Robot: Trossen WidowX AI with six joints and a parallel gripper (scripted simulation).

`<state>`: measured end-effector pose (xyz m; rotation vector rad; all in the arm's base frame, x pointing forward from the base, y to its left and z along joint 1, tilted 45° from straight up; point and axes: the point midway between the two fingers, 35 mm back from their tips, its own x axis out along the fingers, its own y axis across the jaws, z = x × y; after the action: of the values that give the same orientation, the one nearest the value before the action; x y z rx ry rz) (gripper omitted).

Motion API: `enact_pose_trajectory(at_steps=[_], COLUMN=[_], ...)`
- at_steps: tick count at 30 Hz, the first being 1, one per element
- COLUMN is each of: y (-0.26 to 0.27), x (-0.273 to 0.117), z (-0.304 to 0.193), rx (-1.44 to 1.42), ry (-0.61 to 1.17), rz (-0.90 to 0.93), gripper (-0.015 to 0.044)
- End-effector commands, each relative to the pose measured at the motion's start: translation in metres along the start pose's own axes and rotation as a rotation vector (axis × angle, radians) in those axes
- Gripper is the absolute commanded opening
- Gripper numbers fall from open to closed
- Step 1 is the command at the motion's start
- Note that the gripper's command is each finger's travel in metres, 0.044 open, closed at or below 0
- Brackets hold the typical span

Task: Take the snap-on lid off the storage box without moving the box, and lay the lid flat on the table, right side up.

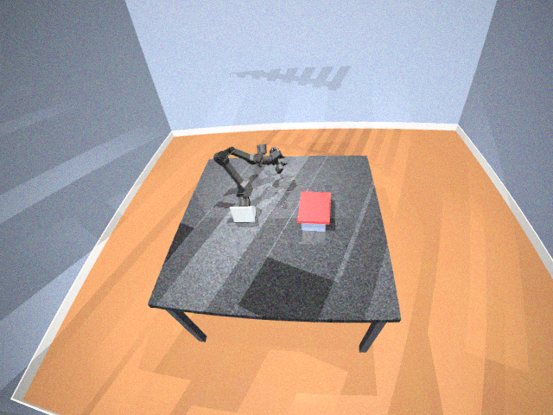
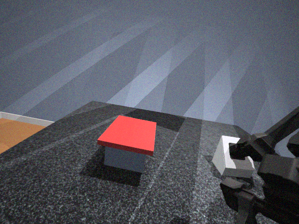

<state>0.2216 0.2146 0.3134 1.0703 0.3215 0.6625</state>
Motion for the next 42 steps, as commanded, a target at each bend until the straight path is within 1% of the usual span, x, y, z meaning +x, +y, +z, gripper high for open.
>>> enact_pose_trajectory(at_steps=[1,7,9,11,17,19,23,27,30,36,42], y=[-0.022,-0.095,-0.105,-0.13,-0.208,-0.215,-0.253,-0.285,-0.294,-0.319,-0.32], x=[0.009,0.014,0.013,0.008,-0.023,-0.028,-0.059,-0.096,-0.109,-0.164,-0.169], z=[0.022,0.056,0.06,0.071,0.102,0.105,0.119,0.131,0.134,0.143,0.144], rx=[0.024,0.123,0.141,0.198,0.456,0.488,0.693,0.934,1.018,1.374,1.412], ry=[-0.023,-0.036,-0.037,-0.042,-0.08,-0.087,-0.134,-0.202,-0.228,-0.35,-0.365], rz=[-0.069,-0.275,-0.3,-0.368,-0.558,-0.574,-0.646,-0.678,-0.677,-0.605,-0.59], gripper=[0.0235,0.0235,0.0235,0.0235,0.0235,0.0235,0.0235,0.0235,0.0235,0.0235,0.0235])
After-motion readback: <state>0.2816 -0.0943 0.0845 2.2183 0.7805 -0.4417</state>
